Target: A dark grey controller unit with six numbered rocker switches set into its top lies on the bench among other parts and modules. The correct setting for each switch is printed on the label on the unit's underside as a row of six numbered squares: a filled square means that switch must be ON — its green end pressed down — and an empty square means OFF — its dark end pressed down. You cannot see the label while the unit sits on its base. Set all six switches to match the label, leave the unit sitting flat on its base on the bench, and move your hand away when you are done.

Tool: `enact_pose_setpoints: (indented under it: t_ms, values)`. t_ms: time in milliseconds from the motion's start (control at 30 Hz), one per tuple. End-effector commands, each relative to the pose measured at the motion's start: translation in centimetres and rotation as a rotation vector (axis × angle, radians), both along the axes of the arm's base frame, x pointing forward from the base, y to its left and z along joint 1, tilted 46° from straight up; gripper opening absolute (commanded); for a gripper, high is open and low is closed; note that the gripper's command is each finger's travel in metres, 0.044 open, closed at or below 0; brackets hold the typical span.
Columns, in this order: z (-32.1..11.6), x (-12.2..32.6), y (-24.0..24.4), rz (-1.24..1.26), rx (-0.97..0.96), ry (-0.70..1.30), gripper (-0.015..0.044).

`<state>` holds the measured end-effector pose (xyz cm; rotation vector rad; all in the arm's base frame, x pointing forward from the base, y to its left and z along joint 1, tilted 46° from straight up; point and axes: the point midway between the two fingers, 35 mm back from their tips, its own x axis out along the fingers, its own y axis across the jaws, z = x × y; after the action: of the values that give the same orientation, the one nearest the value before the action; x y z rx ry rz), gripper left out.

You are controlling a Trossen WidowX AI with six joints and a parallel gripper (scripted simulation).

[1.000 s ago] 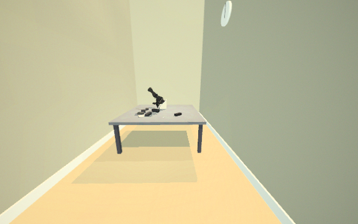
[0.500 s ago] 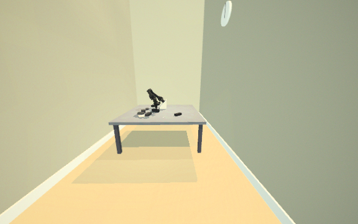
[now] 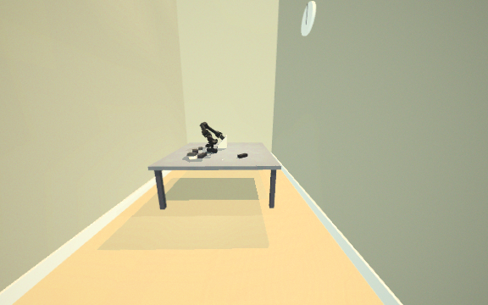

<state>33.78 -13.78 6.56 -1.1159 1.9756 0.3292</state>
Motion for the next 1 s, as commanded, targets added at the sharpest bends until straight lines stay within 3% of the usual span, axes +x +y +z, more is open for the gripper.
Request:
enact_pose_setpoints:
  t_ms: [0,300,833,967]
  values:
    - [0.0,0.0,0.0,0.000,0.000,-0.001,0.0000]
    - [0.1,0.1,0.0,0.001,0.000,-0.001,0.0000]
    - [6.0,-7.1,-1.4,0.158,0.021,-0.176,0.0420]
    - [6.7,-9.3,-1.5,0.206,0.008,-0.221,0.0440]
